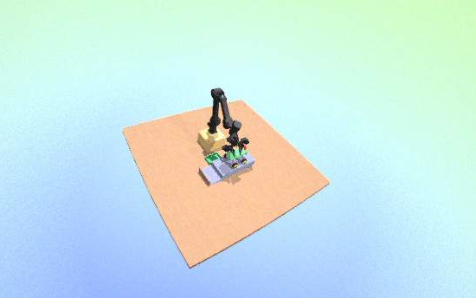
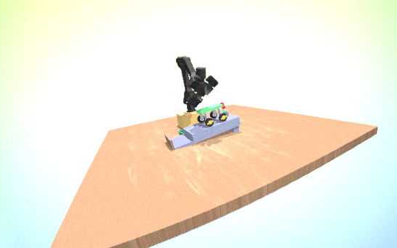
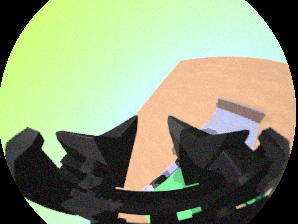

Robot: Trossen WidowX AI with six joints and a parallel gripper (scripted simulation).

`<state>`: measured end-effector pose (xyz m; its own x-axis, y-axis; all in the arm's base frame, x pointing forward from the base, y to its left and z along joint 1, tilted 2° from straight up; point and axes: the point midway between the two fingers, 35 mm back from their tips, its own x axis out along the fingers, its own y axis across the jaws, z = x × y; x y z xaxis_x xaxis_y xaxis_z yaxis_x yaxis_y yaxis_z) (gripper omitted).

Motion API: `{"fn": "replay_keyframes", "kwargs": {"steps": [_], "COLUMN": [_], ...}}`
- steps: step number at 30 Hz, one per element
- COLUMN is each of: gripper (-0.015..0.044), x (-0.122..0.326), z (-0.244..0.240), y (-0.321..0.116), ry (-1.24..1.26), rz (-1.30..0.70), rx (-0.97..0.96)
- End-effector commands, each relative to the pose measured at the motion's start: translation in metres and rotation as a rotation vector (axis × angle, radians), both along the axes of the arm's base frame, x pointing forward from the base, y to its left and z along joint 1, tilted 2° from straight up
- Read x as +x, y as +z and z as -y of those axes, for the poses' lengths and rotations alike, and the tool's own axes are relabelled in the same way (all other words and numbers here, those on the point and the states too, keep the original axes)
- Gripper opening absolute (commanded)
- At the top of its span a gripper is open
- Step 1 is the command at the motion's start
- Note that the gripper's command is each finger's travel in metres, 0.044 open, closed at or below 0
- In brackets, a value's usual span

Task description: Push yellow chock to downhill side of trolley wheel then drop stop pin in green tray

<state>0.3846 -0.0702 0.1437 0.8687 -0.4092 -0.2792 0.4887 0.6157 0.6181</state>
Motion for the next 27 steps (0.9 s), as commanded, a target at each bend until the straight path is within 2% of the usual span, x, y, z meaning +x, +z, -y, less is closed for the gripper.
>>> {"fn": "replay_keyframes", "kwargs": {"steps": [1, 15, 21, 27], "gripper": [0.0190, 0.0190, 0.0190, 0.0190], "x": [0.007, -0.002, -0.034, -0.077], "z": [-0.020, -0.108, -0.166, -0.191], "y": [0.003, -0.014, -0.034, -0.058], "ry": [0.061, 0.213, 0.258, 0.152], "rz": [-0.038, -0.288, -0.469, -0.664], "rx": [0.048, 0.324, 0.515, 0.649]}}
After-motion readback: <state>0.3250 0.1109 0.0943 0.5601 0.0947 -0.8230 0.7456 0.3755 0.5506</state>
